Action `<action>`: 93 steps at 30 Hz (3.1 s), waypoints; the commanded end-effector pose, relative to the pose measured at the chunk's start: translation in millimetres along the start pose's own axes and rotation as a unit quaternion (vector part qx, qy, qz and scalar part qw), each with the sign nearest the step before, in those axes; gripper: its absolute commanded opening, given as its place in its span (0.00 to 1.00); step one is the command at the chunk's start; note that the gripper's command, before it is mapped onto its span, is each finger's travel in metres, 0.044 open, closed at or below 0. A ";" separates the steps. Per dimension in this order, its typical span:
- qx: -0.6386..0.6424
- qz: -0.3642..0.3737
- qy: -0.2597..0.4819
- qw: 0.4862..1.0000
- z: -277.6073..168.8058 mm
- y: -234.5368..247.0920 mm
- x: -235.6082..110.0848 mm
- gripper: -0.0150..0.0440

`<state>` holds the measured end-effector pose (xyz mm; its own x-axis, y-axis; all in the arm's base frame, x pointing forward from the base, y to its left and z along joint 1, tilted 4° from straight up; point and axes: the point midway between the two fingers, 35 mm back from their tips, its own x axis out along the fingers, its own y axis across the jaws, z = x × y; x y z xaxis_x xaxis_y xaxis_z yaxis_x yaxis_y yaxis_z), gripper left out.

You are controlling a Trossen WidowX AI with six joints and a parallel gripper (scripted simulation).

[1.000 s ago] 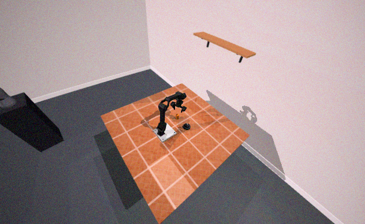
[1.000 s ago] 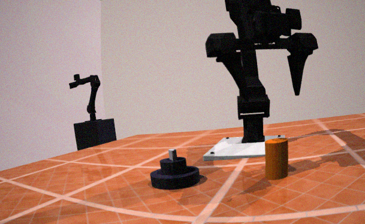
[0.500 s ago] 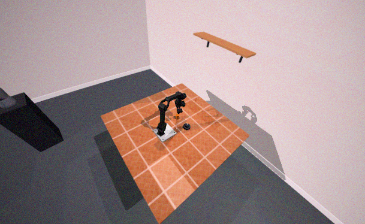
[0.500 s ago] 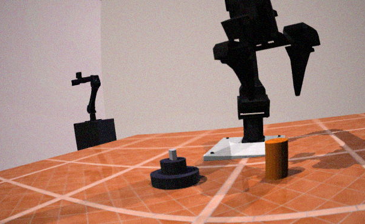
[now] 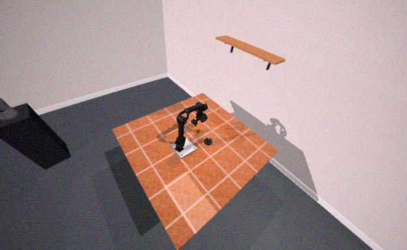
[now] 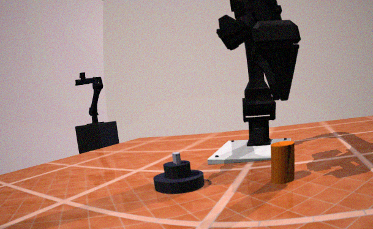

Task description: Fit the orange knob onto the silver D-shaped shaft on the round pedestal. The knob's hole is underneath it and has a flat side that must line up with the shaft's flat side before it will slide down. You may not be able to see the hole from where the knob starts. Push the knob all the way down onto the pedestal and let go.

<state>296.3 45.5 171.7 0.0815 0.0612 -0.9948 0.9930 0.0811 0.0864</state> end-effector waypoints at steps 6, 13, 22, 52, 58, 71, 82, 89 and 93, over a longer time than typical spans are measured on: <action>0.075 -0.001 -0.003 0.997 1.2 -0.3 0.2 1.00; 0.075 -0.001 -0.003 0.997 1.4 -0.4 35.2 1.00; 0.075 -0.001 -0.003 0.997 0.1 -1.6 50.5 1.00; 0.075 -0.001 -0.002 0.997 0.7 0.0 97.9 1.00; 0.075 -0.001 -0.002 0.997 0.9 -0.7 107.5 1.00; 0.075 -0.001 -0.002 0.997 1.1 -1.9 117.5 0.78; 0.075 -0.001 -0.002 0.997 1.1 -1.9 117.5 0.45; 0.075 -0.001 -0.002 0.997 -0.8 5.2 91.3 0.25; 0.075 -0.001 -0.002 0.997 -2.1 8.6 71.4 0.25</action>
<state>308.7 52.6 85.6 0.0700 0.0584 -0.9958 0.9957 -0.0642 0.0663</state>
